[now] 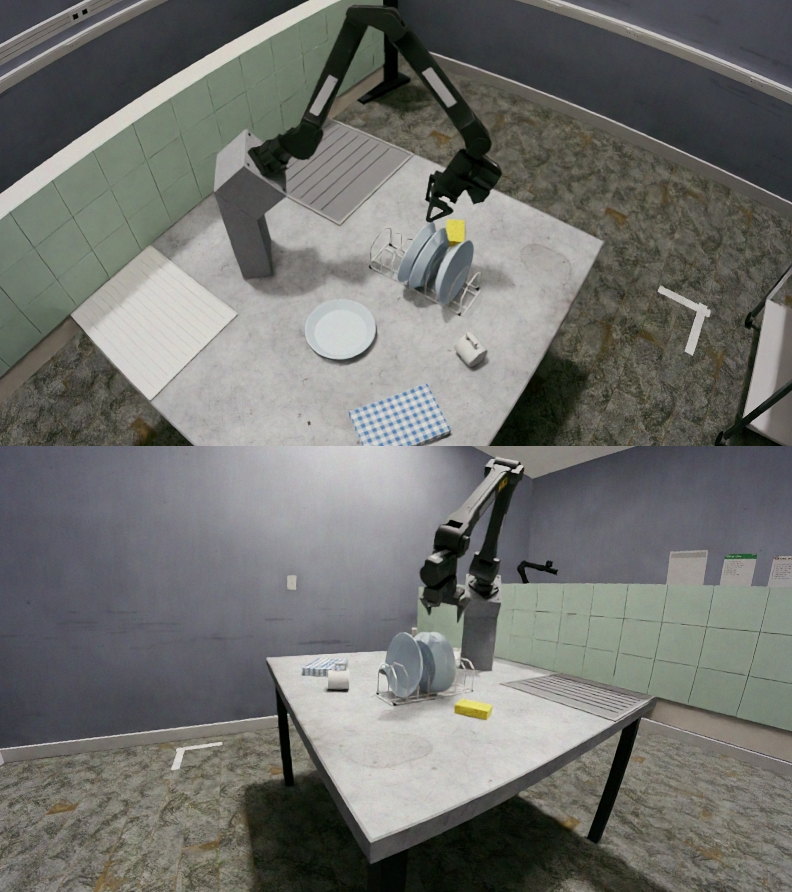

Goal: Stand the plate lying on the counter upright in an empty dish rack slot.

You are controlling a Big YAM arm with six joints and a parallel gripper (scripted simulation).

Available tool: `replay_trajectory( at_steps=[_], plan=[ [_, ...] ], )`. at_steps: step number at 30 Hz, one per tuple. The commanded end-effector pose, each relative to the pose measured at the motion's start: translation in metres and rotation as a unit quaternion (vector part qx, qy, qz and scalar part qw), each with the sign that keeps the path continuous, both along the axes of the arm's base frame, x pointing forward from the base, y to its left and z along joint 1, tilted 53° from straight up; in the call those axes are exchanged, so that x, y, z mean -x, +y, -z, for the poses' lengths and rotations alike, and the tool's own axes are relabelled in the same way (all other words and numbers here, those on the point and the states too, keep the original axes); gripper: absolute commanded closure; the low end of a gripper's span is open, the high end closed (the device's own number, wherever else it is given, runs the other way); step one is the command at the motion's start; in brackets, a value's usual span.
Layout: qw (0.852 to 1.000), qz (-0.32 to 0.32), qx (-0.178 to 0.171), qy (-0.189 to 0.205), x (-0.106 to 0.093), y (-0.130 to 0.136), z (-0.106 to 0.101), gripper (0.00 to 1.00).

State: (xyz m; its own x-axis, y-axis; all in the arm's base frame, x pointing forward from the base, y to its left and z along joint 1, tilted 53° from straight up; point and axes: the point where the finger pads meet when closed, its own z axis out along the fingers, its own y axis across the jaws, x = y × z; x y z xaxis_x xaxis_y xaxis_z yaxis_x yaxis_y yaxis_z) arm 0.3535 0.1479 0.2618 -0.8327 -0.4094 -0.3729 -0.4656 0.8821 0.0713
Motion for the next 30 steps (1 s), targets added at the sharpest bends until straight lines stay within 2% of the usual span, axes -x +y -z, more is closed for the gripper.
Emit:
replay_trajectory(
  at_steps=[1, 2, 3, 4, 5, 6, 8, 10, 15, 18, 21, 23, 25, 26, 28, 30],
  plan=[
    [0.999, -0.04, 0.003, -0.023, -0.003, -0.029, 0.001, 0.0],
    [0.999, -0.043, -0.005, -0.015, -0.001, -0.045, 0.013, 0.0],
    [0.999, -0.043, -0.005, -0.015, -0.001, -0.045, 0.013, 0.0],
    [0.999, -0.047, -0.014, -0.009, 0.002, -0.061, 0.024, 0.0],
    [0.999, -0.047, -0.014, -0.009, 0.002, -0.061, 0.024, 0.0],
    [0.998, -0.049, -0.024, -0.005, 0.005, -0.076, 0.034, 0.0],
    [0.998, -0.049, -0.024, -0.005, 0.005, -0.076, 0.034, 0.0],
    [0.997, -0.053, -0.047, -0.001, 0.015, -0.103, 0.054, 0.0],
    [0.996, -0.054, -0.073, 0.003, 0.028, -0.127, 0.074, 0.0],
    [0.994, -0.054, -0.096, -0.015, 0.039, -0.147, 0.086, 0.0],
    [0.992, -0.052, -0.11, -0.018, 0.048, -0.156, 0.093, 0.0],
    [0.99, -0.049, -0.129, -0.043, 0.058, -0.171, 0.104, 0.0],
    [0.99, -0.049, -0.129, -0.043, 0.058, -0.171, 0.104, 0.0],
    [0.987, -0.043, -0.151, -0.032, 0.068, -0.176, 0.116, 0.0],
    [0.985, -0.04, -0.159, -0.046, 0.074, -0.181, 0.119, 0.0],
    [0.982, -0.036, -0.164, -0.084, 0.081, -0.192, 0.122, 0.0]
  ],
)
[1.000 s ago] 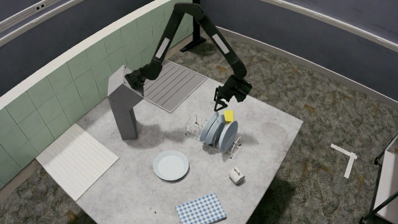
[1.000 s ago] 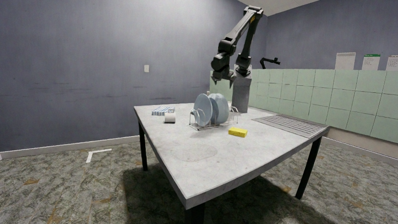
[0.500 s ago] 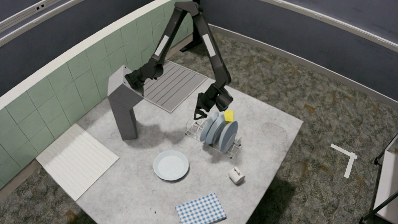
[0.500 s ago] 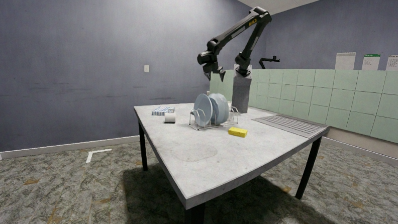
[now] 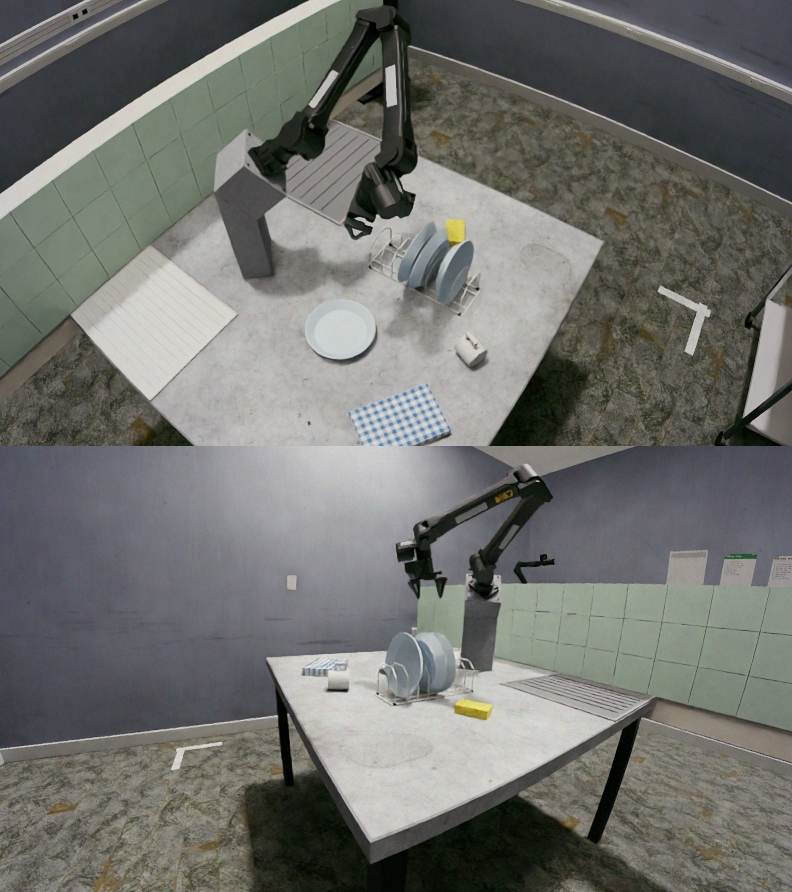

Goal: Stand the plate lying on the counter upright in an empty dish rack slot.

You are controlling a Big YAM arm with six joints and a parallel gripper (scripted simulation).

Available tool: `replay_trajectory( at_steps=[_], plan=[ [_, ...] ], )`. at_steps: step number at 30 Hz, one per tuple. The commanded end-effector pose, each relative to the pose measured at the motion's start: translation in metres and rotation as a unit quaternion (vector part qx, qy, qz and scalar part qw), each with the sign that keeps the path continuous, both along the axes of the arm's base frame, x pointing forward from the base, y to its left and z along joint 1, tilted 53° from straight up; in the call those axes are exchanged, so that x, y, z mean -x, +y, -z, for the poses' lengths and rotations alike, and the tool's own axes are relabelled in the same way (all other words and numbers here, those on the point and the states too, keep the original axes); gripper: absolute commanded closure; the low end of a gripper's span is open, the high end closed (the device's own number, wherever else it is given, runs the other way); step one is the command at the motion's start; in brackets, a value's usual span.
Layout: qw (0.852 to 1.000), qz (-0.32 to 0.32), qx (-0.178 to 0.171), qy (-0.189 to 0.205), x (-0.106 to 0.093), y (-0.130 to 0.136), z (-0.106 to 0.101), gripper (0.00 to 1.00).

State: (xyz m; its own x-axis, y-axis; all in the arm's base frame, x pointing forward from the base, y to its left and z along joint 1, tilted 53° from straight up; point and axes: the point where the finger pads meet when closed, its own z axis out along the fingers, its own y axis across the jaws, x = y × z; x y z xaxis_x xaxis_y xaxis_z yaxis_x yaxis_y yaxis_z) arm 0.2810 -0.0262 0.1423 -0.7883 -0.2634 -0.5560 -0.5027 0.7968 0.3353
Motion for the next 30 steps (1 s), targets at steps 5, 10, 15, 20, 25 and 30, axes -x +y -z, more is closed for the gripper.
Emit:
replay_trajectory(
  at_steps=[5, 10, 15, 20, 25, 30],
  plan=[
    [0.997, 0.002, -0.013, -0.071, 0.024, -0.026, 0.013, 0.0],
    [0.992, 0.023, -0.02, -0.119, 0.037, -0.036, 0.019, 0.0],
    [0.991, 0.031, -0.025, -0.132, 0.041, -0.039, 0.023, 0.0],
    [0.988, 0.034, -0.02, -0.146, 0.041, -0.044, 0.021, 0.0],
    [0.988, 0.034, -0.016, -0.148, 0.039, -0.046, 0.019, 0.0],
    [0.988, 0.034, -0.016, -0.148, 0.039, -0.046, 0.019, 0.0]
  ],
)
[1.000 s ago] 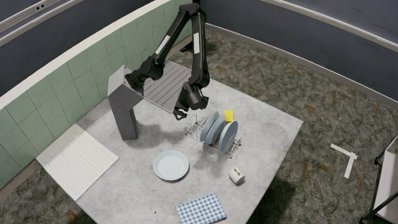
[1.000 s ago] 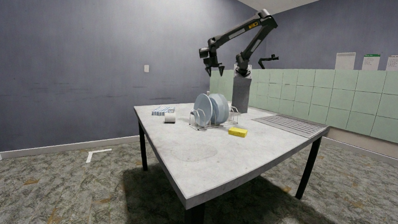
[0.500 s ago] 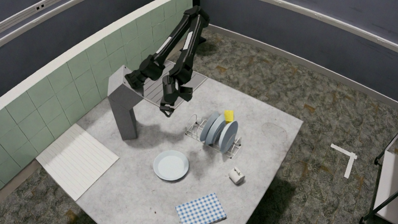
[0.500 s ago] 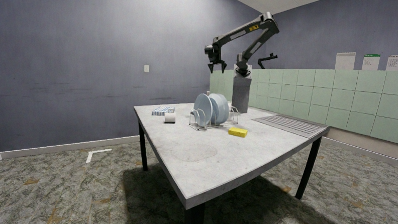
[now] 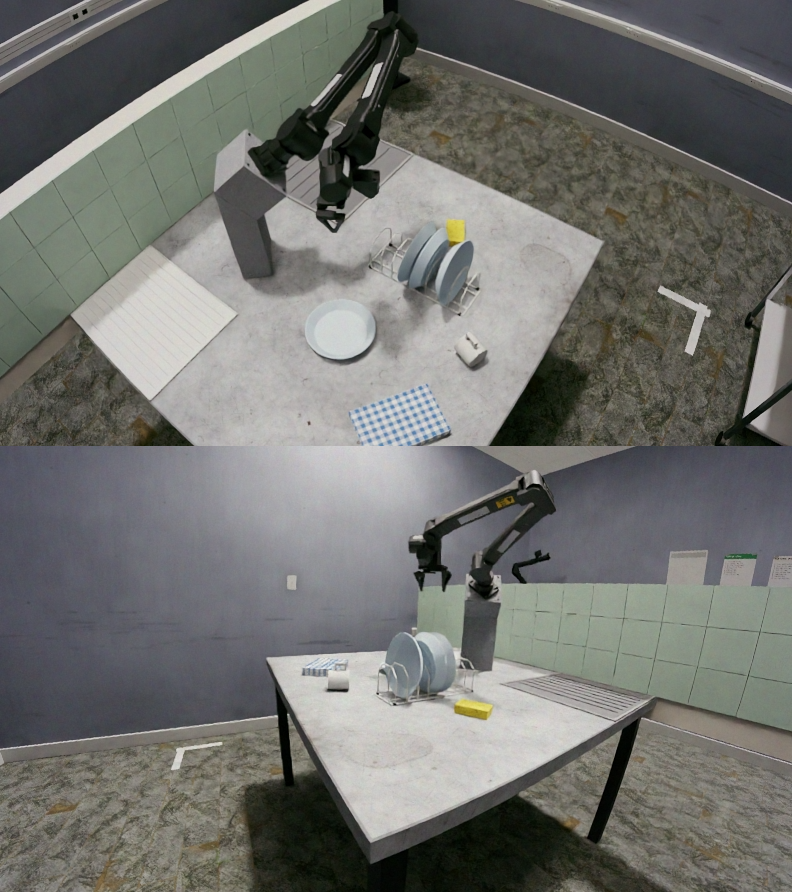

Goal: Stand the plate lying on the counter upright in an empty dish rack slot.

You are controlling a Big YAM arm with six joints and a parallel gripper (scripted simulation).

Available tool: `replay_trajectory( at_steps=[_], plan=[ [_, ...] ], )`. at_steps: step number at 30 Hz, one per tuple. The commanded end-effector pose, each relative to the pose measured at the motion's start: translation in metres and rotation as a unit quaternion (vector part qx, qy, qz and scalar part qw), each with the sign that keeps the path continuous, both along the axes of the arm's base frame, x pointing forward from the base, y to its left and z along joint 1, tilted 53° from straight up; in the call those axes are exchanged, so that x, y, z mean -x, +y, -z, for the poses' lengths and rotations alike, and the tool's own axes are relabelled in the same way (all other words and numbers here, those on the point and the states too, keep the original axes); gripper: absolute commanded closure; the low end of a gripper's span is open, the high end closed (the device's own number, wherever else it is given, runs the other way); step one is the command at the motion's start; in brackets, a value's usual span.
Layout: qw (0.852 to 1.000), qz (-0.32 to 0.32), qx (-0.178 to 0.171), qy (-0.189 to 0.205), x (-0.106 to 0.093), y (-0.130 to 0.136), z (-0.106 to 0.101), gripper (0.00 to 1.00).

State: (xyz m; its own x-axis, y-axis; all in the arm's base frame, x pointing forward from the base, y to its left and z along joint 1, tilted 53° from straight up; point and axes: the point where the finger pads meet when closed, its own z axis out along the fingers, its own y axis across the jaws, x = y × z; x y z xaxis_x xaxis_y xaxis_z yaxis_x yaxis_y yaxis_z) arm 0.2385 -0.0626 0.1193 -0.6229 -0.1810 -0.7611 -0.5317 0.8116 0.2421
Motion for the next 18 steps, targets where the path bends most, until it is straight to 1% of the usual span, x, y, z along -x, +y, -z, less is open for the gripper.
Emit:
replay_trajectory(
  at_steps=[1, 4, 7, 18],
  plan=[
    [1.0, 0.007, 0.012, -0.012, -0.003, -0.009, -0.003, 0.0],
    [1.0, 0.008, 0.006, -0.006, -0.001, -0.003, -0.001, 0.0],
    [1.0, 0.001, 0.009, -0.006, -0.003, 0.002, 0.0, 0.0],
    [1.0, 0.014, 0.02, -0.009, -0.008, 0.006, 0.007, 0.0]
  ],
)
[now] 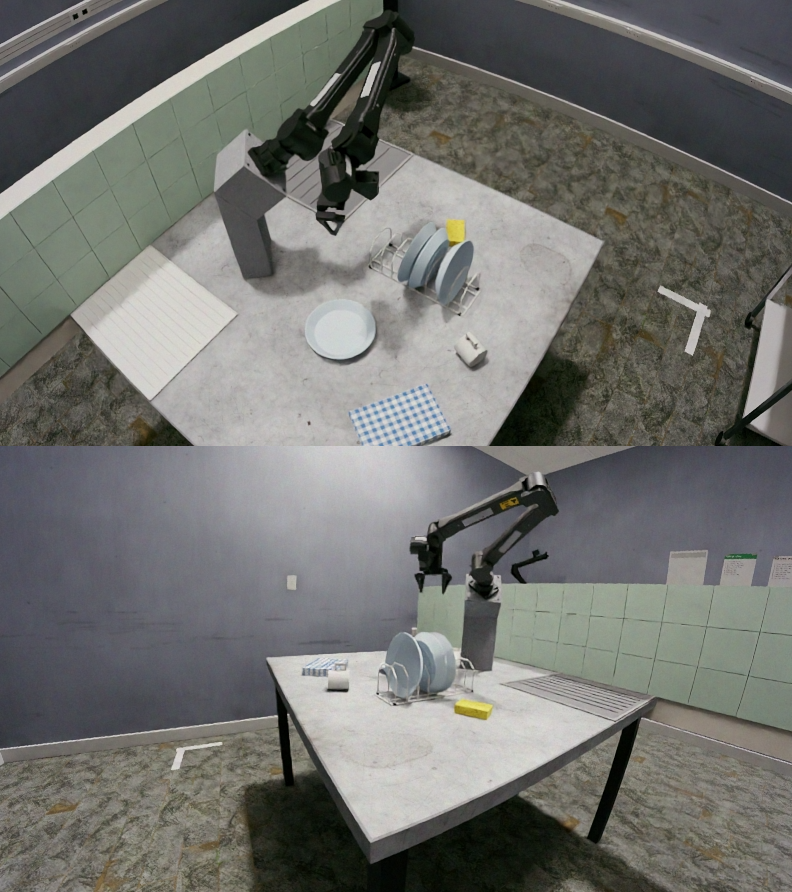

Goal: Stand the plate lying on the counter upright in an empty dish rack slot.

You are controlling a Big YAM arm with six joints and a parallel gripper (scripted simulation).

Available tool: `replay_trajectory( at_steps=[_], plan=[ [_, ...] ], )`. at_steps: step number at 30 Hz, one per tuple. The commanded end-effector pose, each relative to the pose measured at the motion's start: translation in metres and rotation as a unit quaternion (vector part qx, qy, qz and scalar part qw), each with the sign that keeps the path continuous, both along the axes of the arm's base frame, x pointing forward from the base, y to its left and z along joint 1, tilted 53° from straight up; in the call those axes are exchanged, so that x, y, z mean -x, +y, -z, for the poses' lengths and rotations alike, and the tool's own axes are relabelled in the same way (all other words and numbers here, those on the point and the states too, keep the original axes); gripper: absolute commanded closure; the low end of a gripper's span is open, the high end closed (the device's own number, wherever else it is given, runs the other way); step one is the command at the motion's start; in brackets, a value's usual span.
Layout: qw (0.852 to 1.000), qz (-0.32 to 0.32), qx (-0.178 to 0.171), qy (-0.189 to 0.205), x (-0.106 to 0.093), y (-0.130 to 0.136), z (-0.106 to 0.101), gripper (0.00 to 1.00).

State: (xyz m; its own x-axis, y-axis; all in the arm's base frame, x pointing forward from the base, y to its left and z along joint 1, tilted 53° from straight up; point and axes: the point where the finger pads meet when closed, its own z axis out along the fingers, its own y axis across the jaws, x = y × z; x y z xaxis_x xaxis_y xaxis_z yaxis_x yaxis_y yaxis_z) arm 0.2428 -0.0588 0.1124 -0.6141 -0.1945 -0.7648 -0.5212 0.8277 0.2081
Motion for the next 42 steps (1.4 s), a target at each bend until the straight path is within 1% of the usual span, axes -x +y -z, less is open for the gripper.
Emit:
replay_trajectory(
  at_steps=[1, 13, 15, 23, 24, 30, 32, 40, 42],
  plan=[
    [1.0, 0.008, 0.006, -0.002, -0.005, 0.004, 0.001, 0.0],
    [0.998, 0.048, 0.036, -0.014, -0.024, 0.022, 0.019, 0.0],
    [0.998, 0.048, 0.036, -0.014, -0.024, 0.022, 0.019, 0.0],
    [0.993, 0.09, 0.067, -0.027, -0.043, 0.041, 0.039, 0.0],
    [0.993, 0.095, 0.068, -0.018, -0.045, 0.044, 0.047, 0.0],
    [0.987, 0.129, 0.095, -0.025, -0.06, 0.06, 0.065, 0.0],
    [0.987, 0.129, 0.095, -0.025, -0.06, 0.06, 0.065, 0.0],
    [0.975, 0.175, 0.133, -0.034, -0.078, 0.081, 0.09, 0.0],
    [0.972, 0.186, 0.14, -0.043, -0.089, 0.086, 0.09, 0.0]
  ],
)
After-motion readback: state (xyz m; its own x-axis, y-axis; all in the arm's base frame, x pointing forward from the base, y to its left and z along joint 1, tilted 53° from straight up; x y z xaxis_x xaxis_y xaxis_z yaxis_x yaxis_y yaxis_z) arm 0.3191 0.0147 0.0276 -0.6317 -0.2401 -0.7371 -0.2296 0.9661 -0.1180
